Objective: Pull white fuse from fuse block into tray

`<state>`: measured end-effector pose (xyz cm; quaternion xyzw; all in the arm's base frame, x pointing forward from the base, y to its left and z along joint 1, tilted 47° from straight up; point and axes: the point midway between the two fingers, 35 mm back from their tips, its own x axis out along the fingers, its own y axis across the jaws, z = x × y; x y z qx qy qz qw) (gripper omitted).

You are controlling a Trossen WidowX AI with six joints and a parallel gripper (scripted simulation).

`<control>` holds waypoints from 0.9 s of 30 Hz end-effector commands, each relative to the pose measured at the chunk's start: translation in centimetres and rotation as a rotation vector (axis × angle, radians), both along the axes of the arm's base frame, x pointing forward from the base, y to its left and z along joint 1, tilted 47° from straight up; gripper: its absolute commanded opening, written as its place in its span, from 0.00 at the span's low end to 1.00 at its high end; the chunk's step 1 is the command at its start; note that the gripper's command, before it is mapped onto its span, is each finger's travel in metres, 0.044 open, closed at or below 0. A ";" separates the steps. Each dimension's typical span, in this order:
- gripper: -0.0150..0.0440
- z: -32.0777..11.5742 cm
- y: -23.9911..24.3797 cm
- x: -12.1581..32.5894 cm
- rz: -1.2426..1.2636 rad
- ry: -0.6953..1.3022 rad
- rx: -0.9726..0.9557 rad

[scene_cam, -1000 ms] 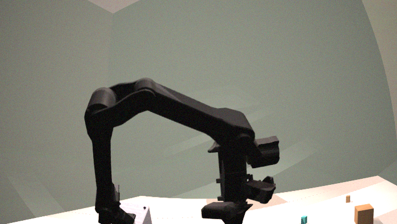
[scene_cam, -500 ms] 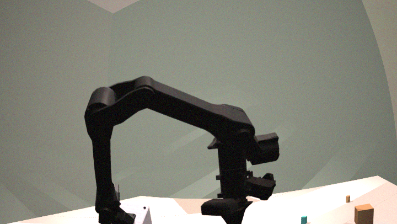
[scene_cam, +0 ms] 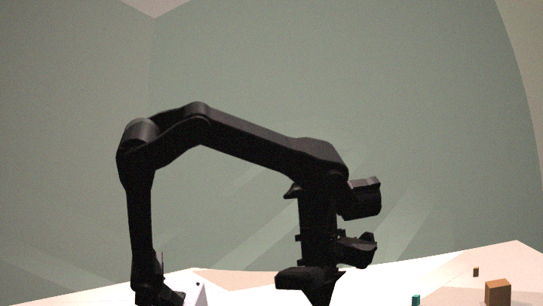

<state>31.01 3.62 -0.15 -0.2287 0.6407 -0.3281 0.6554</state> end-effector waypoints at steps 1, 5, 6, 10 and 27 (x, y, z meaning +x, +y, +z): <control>0.25 0.2 0.4 0.0 -0.001 -0.002 0.005; 0.25 0.3 0.5 0.0 -0.001 -0.003 0.005; 0.25 0.4 0.6 0.0 0.000 -0.003 0.005; 0.25 0.5 0.7 0.0 0.000 -0.003 0.004; 0.25 1.1 1.3 0.0 0.001 -0.003 0.004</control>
